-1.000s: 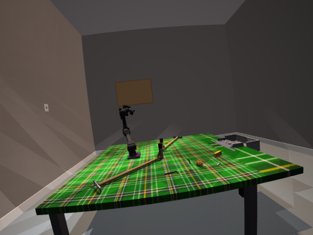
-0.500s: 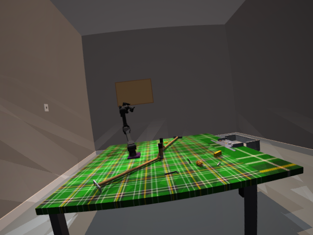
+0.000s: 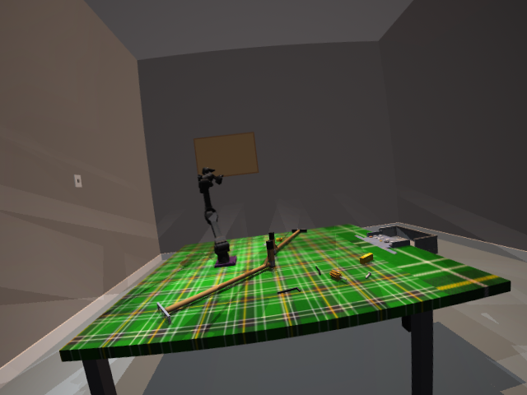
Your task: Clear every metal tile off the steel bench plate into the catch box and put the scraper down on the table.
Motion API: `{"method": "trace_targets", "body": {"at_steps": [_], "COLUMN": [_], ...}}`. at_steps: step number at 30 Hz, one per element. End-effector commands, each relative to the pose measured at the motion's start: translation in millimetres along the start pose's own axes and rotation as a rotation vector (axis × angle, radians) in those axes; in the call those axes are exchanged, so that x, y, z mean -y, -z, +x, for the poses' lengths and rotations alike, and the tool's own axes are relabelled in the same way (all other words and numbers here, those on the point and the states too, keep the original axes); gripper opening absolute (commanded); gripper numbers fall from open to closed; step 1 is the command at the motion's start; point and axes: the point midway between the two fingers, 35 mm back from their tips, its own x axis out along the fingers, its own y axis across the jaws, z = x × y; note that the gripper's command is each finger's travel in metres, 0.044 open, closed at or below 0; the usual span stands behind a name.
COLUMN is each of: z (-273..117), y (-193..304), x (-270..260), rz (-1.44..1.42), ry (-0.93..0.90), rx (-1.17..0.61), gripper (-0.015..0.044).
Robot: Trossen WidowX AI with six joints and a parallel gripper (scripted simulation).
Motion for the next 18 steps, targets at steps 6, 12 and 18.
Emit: {"method": "trace_targets", "body": {"at_steps": [6, 12, 18], "z": [-35.5, -57.1, -78.8], "y": [31.5, 48.5, 67.2], "x": [33.4, 50.2, 63.6], "rz": [0.141, 0.231, 0.324], "ry": [0.147, 0.232, 0.313], "rx": [-0.016, -0.023, -0.03], "gripper": [0.044, 0.044, 0.044]}}
